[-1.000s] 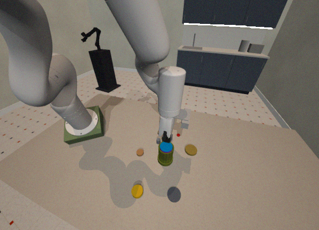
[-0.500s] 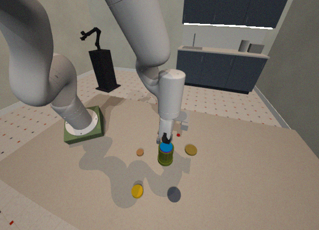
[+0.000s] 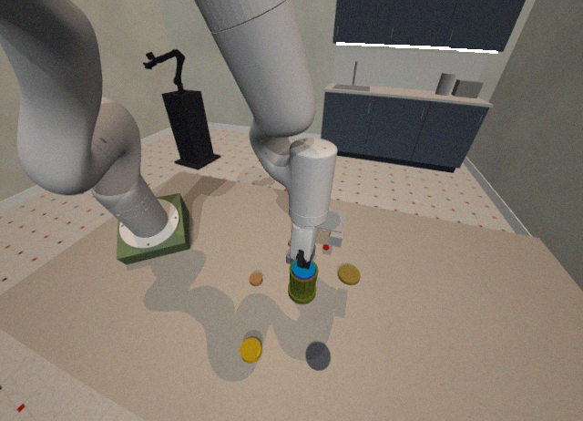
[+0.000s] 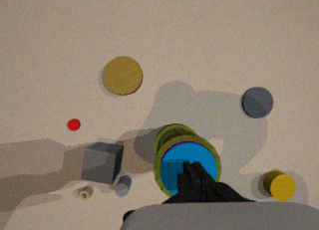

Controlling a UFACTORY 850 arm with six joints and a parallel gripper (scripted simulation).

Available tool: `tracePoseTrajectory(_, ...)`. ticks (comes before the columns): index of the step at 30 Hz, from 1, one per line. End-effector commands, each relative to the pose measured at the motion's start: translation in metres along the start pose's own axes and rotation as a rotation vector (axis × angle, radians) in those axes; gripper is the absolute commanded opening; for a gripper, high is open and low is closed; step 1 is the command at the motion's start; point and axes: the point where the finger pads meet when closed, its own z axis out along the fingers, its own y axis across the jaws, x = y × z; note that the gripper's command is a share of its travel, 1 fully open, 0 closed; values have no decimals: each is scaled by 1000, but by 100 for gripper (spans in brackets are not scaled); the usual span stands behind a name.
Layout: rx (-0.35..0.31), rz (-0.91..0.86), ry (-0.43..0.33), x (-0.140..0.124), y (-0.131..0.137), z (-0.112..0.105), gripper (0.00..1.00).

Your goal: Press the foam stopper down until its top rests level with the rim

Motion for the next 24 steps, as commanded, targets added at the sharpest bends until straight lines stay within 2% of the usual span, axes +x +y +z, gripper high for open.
tracePoseTrajectory(1,-1,1,4,1,0,7,0)
tracePoseTrajectory(24,-1,1,4,1,0,12,0)
